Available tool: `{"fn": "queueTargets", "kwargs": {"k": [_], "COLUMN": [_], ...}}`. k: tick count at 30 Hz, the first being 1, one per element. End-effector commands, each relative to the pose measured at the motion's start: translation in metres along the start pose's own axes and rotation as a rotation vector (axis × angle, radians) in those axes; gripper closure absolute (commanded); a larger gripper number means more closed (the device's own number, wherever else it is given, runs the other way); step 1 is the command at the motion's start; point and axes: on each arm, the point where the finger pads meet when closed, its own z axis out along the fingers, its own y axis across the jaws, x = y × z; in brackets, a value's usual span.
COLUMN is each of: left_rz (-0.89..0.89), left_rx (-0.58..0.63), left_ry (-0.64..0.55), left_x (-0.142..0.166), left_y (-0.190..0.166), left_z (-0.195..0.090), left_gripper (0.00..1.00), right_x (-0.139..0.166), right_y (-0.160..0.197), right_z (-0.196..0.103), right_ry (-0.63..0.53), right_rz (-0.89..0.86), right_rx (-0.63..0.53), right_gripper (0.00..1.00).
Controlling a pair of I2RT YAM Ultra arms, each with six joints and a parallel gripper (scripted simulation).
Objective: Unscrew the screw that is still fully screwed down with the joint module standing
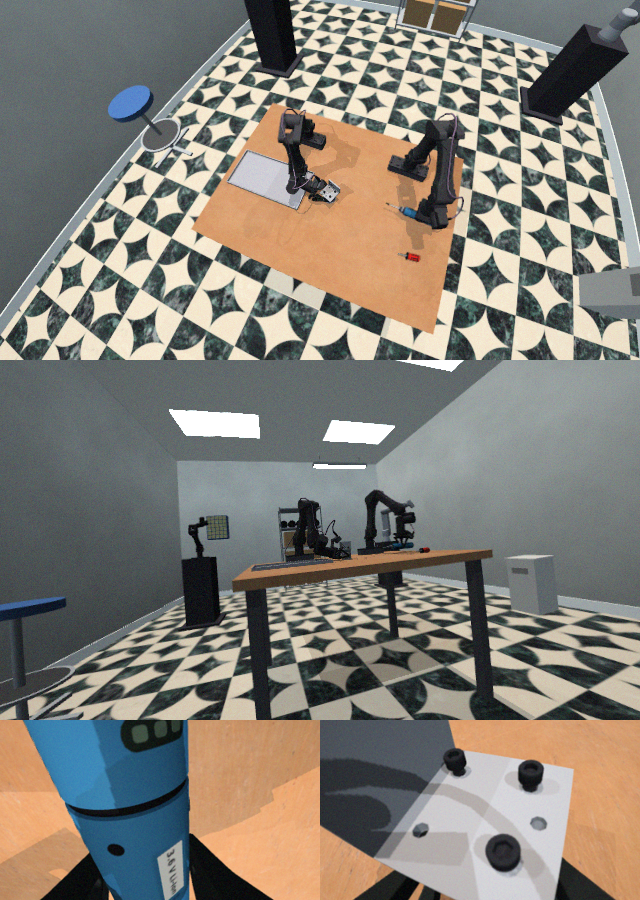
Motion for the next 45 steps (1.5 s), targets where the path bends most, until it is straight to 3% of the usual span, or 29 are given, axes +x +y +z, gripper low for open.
{"fn": "queueTargets", "kwargs": {"k": [1, 5, 32, 39, 43, 45], "left_rz": [0.004, 0.004, 0.004, 0.005, 0.004, 0.005], "left_rx": [0.05, 0.082, 0.026, 0.082, 0.019, 0.044], "left_ry": [-0.023, -0.038, -0.012, -0.038, -0.008, -0.02], "left_x": [-0.003, -0.006, 0.0, -0.006, 0.002, -0.002], "left_y": [-0.015, -0.021, -0.01, -0.022, -0.005, -0.013], "left_z": [-0.004, -0.013, 0.016, 0.002, 0.022, 0.017], "left_gripper": [0.58, 0.58, 0.58, 0.58, 0.58, 0.58], "right_x": [-0.006, -0.006, -0.006, -0.006, -0.006, -0.006], "right_y": [-0.003, -0.003, -0.003, -0.003, -0.003, -0.003], "right_z": [0.0, 0.0, 0.0, 0.0, 0.0, 0.0], "right_ry": [-0.01, -0.01, -0.01, -0.01, -0.01, -0.01], "right_rz": [-0.016, -0.016, -0.016, -0.016, -0.016, -0.016], "right_rx": [-0.002, -0.002, -0.002, -0.002, -0.002, -0.002], "right_gripper": [0.41, 0.41, 0.41, 0.41, 0.41, 0.41]}}
